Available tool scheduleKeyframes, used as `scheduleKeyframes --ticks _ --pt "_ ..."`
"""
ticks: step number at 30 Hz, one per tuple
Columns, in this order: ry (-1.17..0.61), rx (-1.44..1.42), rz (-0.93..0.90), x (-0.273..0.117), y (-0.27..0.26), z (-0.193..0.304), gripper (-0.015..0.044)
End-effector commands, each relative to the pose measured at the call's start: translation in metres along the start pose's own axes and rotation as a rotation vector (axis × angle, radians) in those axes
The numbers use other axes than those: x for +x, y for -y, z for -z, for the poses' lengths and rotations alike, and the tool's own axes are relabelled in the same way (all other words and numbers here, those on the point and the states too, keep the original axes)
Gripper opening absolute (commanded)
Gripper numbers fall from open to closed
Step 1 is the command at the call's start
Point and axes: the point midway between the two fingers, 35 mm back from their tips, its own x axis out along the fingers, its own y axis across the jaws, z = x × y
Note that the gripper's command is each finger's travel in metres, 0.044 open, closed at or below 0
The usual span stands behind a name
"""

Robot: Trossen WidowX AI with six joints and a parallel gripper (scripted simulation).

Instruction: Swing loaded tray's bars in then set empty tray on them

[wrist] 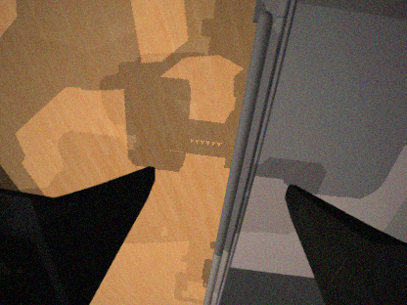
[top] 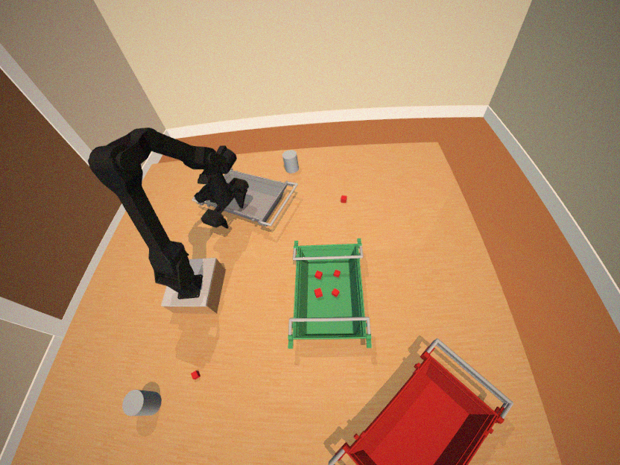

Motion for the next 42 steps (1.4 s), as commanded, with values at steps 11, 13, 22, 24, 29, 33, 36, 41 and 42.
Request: scheduleKeyframes --ticks 11,13,22,24,29,33,36,41,42 --pt "0.005 0.004 0.003 0.0069 -0.0003 -0.0009 0.0323" --pt "0.005 0.004 0.003 0.0069 -0.0003 -0.0009 0.0293" --pt "0.005 0.004 0.003 0.0069 -0.0003 -0.0009 0.0201" --pt "0.005 0.004 0.003 0.0069 -0.0003 -0.0009 0.0188" --pt "0.005 0.004 0.003 0.0069 -0.0003 -0.0009 0.0155" --pt "0.005 0.004 0.003 0.0069 -0.0003 -0.0009 0.0128" --pt "0.005 0.004 0.003 0.0069 -0.0003 -0.0009 0.0108" --pt "0.005 0.004 0.003 0.0069 -0.0003 -0.0009 0.0075" --pt "0.005 0.004 0.003 0.0069 -0.0003 -0.0009 0.0068"
